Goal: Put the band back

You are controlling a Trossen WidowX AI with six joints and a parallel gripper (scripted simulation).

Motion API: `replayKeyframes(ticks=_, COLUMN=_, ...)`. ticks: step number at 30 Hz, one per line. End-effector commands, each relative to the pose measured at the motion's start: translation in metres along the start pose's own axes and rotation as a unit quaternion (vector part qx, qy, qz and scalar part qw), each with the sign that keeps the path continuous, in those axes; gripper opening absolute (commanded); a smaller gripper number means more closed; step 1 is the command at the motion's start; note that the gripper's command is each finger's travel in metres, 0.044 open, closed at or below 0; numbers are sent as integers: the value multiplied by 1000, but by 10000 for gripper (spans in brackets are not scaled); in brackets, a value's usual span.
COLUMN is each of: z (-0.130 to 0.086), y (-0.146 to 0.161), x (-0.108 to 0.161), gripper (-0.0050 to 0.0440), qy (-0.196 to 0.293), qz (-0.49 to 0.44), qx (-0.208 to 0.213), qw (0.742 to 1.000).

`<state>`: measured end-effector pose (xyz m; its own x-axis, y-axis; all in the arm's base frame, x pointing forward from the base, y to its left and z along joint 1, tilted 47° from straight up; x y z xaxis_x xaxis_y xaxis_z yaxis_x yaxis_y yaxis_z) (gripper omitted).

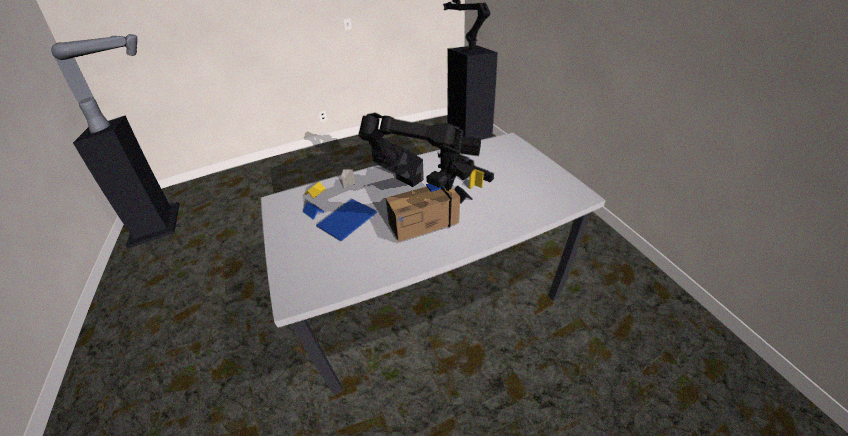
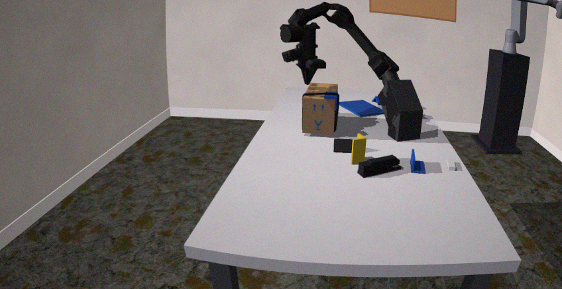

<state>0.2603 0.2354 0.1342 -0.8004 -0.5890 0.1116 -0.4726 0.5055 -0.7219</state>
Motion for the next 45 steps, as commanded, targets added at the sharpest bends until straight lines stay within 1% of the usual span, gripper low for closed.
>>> replayKeyframes(ticks=1, z=0, y=0, x=0, gripper=93, qy=0, qz=0, qx=0, qw=1000)
replayKeyframes(ticks=2, z=0, y=0, x=0, gripper=93, qy=0, qz=0, qx=0, qw=1000)
replayKeyframes(ticks=16, z=0, y=0, x=0, gripper=429, qy=0, qz=0, qx=0, qw=1000)
replayKeyframes(ticks=17, z=0, y=0, x=0, gripper=440, qy=0, qz=0, qx=0, qw=1000)
replayKeyframes(ticks=20, z=-3, y=0, x=1, gripper=440, qy=0, qz=0, qx=0, qw=1000)
replayKeyframes(ticks=21, z=-10, y=2, x=4, gripper=440, qy=0, qz=0, qx=-1, qw=1000)
replayKeyframes(ticks=24, z=-51, y=8, x=23, gripper=440, qy=0, qz=0, qx=-1, qw=1000)
replayKeyframes(ticks=25, z=-58, y=8, x=27, gripper=440, qy=0, qz=0, qx=0, qw=1000)
replayKeyframes(ticks=26, z=-60, y=8, x=28, gripper=440, qy=0, qz=0, qx=0, qw=1000)
replayKeyframes(ticks=32, z=-60, y=8, x=28, gripper=440, qy=0, qz=0, qx=0, qw=1000)
replayKeyframes(ticks=34, z=-57, y=15, x=29, gripper=440, qy=-8, qz=-2, qx=7, qw=1000)
replayKeyframes(ticks=36, z=-57, y=15, x=29, gripper=440, qy=-8, qz=-2, qx=7, qw=1000)
replayKeyframes(ticks=39, z=-51, y=38, x=40, gripper=440, qy=-24, qz=20, qx=38, qw=999)
replayKeyframes(ticks=43, z=-35, y=82, x=73, gripper=440, qy=-80, qz=60, qx=102, qw=990)
replayKeyframes(ticks=45, z=-30, y=94, x=85, gripper=440, qy=-102, qz=76, qx=119, qw=985)
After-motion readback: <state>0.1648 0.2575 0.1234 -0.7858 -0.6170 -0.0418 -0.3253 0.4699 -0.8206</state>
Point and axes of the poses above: the point midway between the two fingers, 35 mm back from their tips, its own z axis out along the fingers, its own y axis across the jaws, x = y × z, the point moved 10 cm from there along -z, back along the fingers, and after that the axes turned 5 degrees about -z, right-handed, at the moved point
